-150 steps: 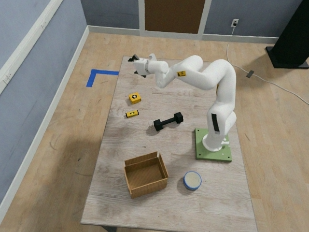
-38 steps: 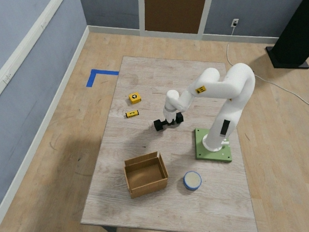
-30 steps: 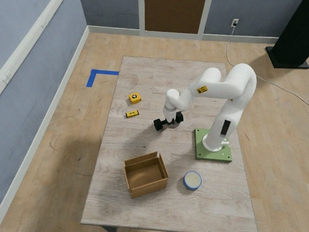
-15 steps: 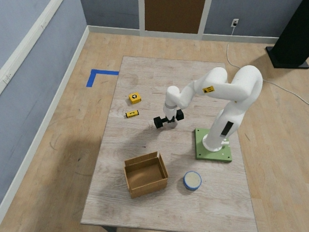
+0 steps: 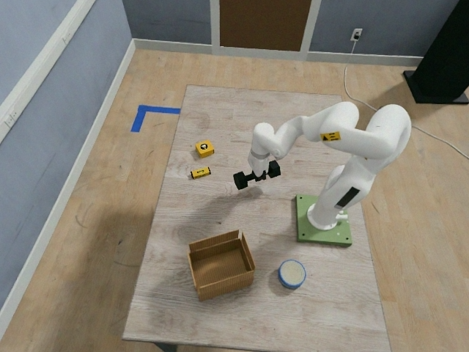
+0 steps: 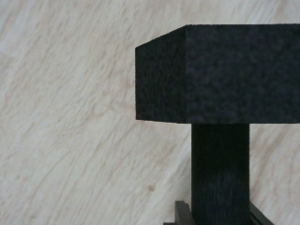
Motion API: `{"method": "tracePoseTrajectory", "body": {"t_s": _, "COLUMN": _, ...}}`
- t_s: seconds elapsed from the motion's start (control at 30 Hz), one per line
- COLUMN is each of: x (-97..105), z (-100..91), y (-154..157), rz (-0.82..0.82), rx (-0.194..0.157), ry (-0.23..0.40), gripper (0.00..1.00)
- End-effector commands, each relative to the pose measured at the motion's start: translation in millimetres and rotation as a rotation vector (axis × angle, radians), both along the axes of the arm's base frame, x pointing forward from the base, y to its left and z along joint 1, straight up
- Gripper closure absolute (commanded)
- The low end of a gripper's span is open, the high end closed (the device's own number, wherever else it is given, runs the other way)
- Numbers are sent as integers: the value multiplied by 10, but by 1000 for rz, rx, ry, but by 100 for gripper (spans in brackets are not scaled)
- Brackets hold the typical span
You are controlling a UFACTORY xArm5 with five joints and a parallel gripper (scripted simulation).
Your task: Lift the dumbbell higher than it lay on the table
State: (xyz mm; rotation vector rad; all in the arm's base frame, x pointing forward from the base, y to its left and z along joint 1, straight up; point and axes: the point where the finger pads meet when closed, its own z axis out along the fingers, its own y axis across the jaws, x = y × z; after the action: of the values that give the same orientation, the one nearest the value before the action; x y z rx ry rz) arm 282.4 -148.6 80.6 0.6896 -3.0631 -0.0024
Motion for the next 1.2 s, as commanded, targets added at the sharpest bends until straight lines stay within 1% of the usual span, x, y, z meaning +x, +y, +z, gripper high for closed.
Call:
{"method": "tracePoseTrajectory", "body": {"t_s": 0.0, "x": 6, "z": 146, "y": -3, "rz": 0, "rx": -2, "ry": -4, "gripper": 100}}
{"method": "tracePoseTrajectory", "body": {"t_s": 0.3, "x": 15, "z": 389, "y": -6, "rz": 0, "rx": -2, "ry": -4, "gripper": 100}}
{"method": "tracePoseTrajectory", "body": {"t_s": 0.37, "x": 15, "z": 389, "y": -6, "rz": 0, "rx": -2, "ry": -4, "gripper": 100}}
{"method": "tracePoseTrajectory", "body": {"t_s": 0.6, "x": 11, "z": 512, "y": -3, "rz": 0, "rx": -2, "ry": -4, "gripper": 100}}
{"method": "tracePoseTrajectory", "body": {"t_s": 0.83, "x": 7, "z": 569, "y": -1, "rz": 0, "rx": -2, "ry": -4, "gripper": 100}}
{"method": "tracePoseTrajectory", "body": {"t_s": 1.17, "x": 7, "z": 579, "y": -1, "rz": 0, "rx": -2, "ry": -4, "gripper": 100}}
